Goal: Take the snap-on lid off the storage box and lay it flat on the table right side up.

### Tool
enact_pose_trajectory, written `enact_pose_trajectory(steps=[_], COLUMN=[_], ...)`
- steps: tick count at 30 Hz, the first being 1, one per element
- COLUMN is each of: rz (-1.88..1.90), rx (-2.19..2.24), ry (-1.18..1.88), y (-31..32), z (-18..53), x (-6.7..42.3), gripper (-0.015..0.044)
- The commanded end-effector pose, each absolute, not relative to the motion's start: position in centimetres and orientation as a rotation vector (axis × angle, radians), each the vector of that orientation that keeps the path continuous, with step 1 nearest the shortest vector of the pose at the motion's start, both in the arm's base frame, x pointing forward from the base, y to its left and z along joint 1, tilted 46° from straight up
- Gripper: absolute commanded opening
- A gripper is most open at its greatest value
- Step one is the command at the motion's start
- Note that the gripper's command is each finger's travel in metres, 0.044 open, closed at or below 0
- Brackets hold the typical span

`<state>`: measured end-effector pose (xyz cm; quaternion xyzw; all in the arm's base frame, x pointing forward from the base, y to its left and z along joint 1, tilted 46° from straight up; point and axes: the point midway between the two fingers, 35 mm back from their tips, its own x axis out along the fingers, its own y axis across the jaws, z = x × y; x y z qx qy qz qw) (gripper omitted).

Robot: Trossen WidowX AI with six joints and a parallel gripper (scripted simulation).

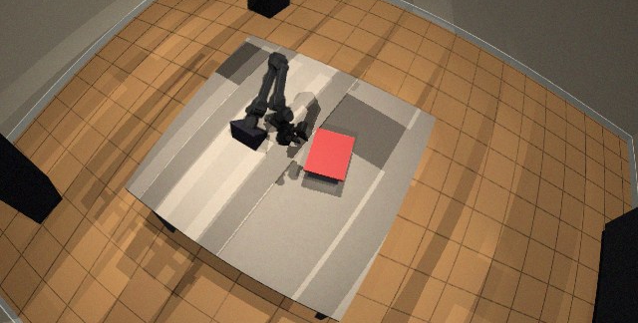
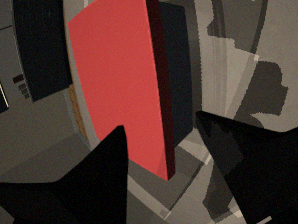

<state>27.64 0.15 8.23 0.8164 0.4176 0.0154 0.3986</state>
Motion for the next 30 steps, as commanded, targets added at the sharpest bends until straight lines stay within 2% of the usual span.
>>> enact_pose_trajectory(steps=[1, 30], rz=[0.035, 0.023], rx=[2.069, 2.054], ry=[1.051, 1.059], y=[0.5, 3.4], z=[7.9, 6.3], x=[27.5, 30.6], gripper=[0.0235, 0.0235])
